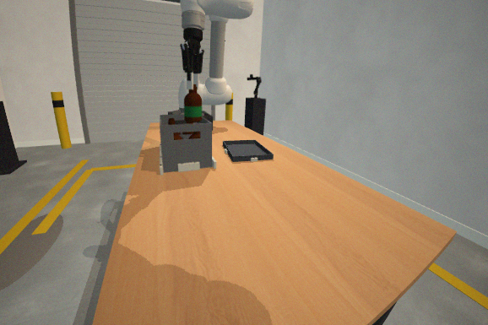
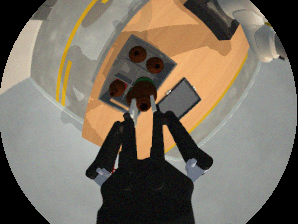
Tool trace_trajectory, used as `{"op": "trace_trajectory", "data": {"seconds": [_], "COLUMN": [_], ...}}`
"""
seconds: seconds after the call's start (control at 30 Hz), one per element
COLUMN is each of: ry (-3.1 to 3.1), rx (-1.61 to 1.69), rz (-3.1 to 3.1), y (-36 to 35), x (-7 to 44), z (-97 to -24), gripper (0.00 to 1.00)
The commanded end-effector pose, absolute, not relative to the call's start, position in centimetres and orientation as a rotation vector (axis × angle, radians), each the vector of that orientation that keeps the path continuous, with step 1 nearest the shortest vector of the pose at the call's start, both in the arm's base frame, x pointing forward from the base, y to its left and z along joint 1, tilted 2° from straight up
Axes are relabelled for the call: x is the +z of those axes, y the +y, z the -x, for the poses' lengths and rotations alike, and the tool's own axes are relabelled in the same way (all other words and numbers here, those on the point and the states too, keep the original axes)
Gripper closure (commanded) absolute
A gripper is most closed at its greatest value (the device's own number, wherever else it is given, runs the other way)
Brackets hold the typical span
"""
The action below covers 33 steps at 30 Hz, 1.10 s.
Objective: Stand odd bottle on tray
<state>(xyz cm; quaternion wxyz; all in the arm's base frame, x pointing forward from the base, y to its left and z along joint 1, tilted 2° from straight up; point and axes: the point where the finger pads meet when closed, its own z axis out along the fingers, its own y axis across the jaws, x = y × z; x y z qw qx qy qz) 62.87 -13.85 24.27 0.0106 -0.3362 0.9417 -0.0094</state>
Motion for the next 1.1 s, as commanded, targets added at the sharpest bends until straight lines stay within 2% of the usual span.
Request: {"op": "trace_trajectory", "data": {"seconds": [0.0,1.07], "ry": [2.939,2.939], "rx": [-0.034,-0.034], "rz": [1.043,1.043], "y": [-13.69,-13.69], "x": [24.77,25.16], "z": [-62.97,-62.96], "gripper": [1.00,1.00]}}
